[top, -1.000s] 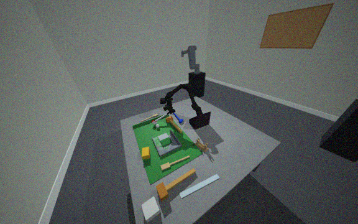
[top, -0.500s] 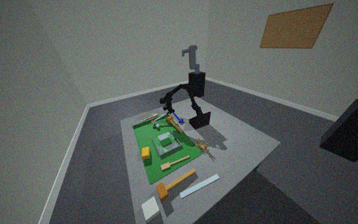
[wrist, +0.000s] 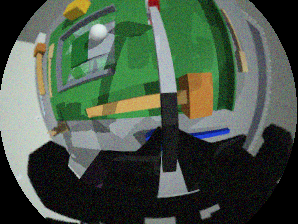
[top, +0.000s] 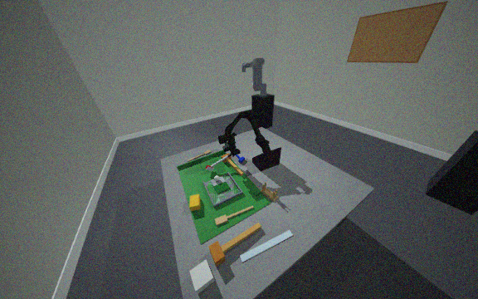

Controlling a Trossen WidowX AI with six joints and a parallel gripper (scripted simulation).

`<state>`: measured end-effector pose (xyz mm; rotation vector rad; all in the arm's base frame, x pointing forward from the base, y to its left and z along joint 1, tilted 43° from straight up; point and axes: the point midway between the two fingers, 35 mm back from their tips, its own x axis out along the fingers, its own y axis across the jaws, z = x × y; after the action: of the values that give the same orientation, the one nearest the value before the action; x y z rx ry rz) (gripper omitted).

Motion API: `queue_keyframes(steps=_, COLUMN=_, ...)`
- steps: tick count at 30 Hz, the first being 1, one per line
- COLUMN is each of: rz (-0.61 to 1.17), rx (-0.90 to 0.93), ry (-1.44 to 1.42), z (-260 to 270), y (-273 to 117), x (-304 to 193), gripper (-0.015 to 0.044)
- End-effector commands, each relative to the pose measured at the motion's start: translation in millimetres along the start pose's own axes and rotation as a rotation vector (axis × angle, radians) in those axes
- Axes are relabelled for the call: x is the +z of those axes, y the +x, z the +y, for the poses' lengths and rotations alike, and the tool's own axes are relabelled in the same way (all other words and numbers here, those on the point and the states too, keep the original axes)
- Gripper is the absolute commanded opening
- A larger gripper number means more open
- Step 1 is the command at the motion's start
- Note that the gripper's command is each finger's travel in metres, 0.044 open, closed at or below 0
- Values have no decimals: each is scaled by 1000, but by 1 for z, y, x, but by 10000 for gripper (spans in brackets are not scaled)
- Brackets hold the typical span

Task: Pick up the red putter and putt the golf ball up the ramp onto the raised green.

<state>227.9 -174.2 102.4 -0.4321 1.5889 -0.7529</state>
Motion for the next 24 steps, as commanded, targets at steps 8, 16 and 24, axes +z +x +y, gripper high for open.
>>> queue_keyframes(steps=8, rz=-10, rx=-5, ry=6, z=0, y=-52, x=1, gripper=0)
queue_keyframes(steps=16, rz=-8, rx=-2, ry=0, z=2, y=-43, x=1, gripper=0)
queue_keyframes(steps=24, rz=-8, rx=-2, ry=0, z=2, y=-43, x=1, gripper=0)
